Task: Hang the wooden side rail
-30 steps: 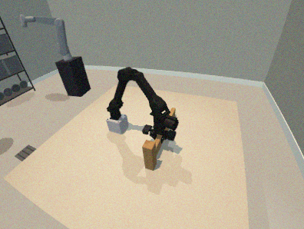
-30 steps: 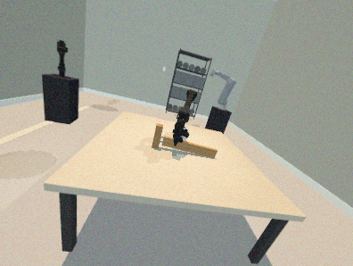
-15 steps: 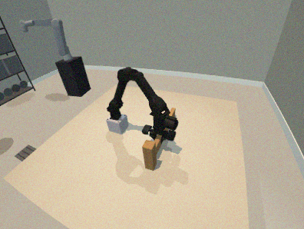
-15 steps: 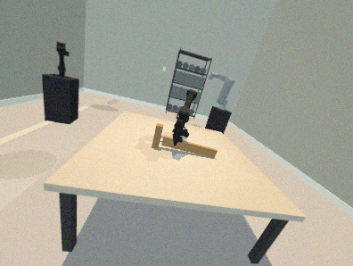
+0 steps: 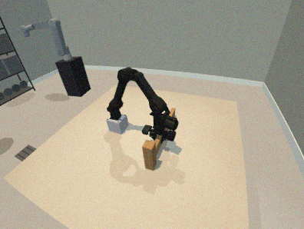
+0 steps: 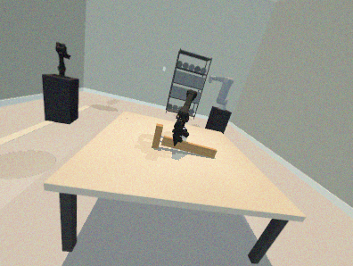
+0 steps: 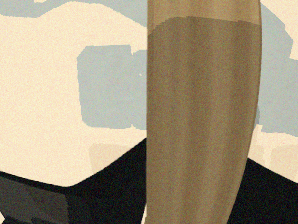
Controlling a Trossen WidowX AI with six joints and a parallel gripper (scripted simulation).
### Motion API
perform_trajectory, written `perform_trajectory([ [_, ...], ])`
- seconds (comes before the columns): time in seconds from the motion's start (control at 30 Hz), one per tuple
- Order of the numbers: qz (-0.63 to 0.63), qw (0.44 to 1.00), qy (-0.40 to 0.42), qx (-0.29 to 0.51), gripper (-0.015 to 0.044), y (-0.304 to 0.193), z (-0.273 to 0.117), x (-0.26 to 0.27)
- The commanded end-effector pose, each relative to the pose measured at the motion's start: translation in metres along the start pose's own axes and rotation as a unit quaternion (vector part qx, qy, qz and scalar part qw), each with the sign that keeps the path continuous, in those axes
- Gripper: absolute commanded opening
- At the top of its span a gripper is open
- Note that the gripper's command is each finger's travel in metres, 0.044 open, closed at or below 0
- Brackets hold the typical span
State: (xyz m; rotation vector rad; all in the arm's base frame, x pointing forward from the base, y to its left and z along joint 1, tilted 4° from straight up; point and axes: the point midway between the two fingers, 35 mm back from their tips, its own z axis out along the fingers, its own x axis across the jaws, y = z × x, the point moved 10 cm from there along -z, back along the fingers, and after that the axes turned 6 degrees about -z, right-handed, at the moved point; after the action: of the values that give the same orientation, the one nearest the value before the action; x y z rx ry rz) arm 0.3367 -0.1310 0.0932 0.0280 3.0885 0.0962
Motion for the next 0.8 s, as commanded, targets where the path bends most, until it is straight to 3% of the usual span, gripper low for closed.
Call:
perform_trajectory([
  [0.0,-0.001,1.0,-0.005,0.003,0.0,-0.003,-0.0035,-0.0026],
  [0.77,-0.001,1.0,-0.005,0.003,0.0,-0.0057,-0.0032,-0.0028],
])
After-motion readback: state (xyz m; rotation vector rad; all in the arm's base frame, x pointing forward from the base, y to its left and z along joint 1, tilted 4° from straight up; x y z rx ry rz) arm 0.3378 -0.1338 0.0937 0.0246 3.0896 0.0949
